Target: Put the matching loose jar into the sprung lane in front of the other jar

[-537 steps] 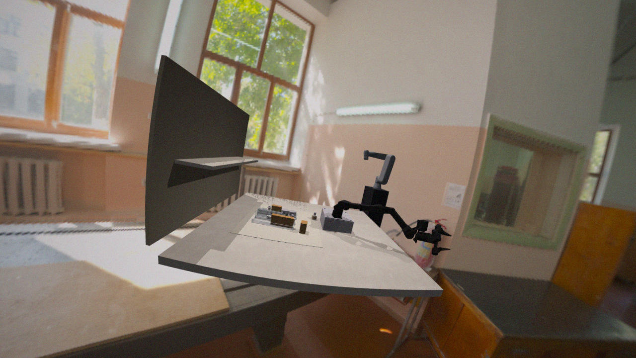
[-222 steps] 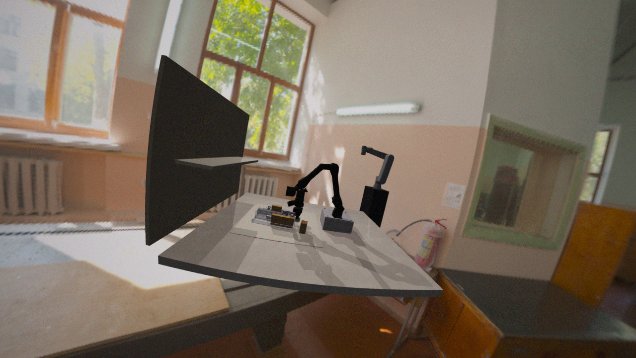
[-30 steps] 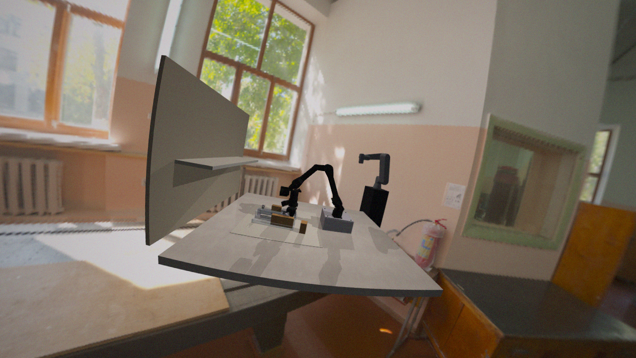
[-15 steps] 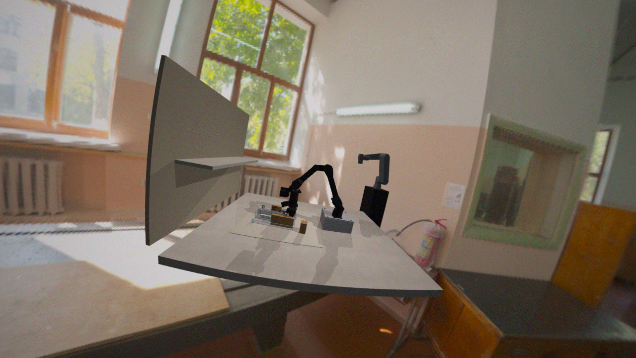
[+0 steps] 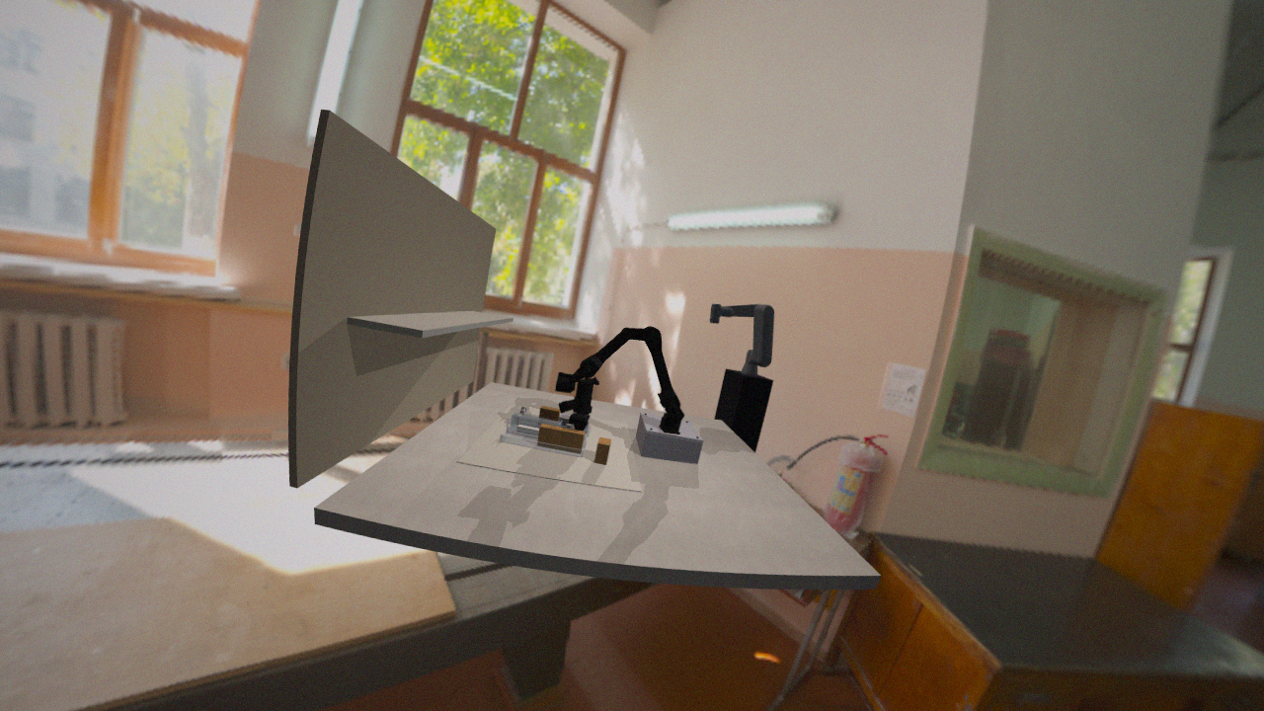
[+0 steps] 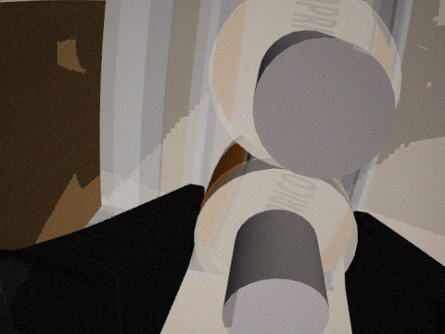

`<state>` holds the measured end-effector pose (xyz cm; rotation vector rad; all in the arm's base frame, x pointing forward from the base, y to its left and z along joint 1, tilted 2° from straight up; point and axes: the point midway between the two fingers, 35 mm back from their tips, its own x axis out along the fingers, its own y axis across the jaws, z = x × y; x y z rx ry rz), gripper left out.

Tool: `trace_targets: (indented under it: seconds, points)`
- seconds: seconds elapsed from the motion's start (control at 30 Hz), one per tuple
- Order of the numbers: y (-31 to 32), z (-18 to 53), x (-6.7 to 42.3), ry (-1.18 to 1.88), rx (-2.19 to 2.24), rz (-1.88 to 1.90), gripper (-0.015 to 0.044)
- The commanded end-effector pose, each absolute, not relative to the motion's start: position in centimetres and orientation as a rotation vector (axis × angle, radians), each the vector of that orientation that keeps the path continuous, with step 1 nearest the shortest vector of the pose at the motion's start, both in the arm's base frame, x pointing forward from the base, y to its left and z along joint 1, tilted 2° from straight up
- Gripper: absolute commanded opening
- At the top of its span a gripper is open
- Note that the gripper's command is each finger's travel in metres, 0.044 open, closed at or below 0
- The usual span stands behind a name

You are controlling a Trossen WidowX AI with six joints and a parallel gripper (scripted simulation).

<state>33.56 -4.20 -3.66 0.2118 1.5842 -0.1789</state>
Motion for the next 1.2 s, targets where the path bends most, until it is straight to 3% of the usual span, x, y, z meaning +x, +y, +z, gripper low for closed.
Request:
trace_targets:
  seconds: [0.0,1.17]
  points:
    - [-4.23,-3.71,33.96,1.564,0.210,-0.178,0.0000]
    - [-4.09,-3.72,33.39,1.564,0.210,-0.178,0.0000]
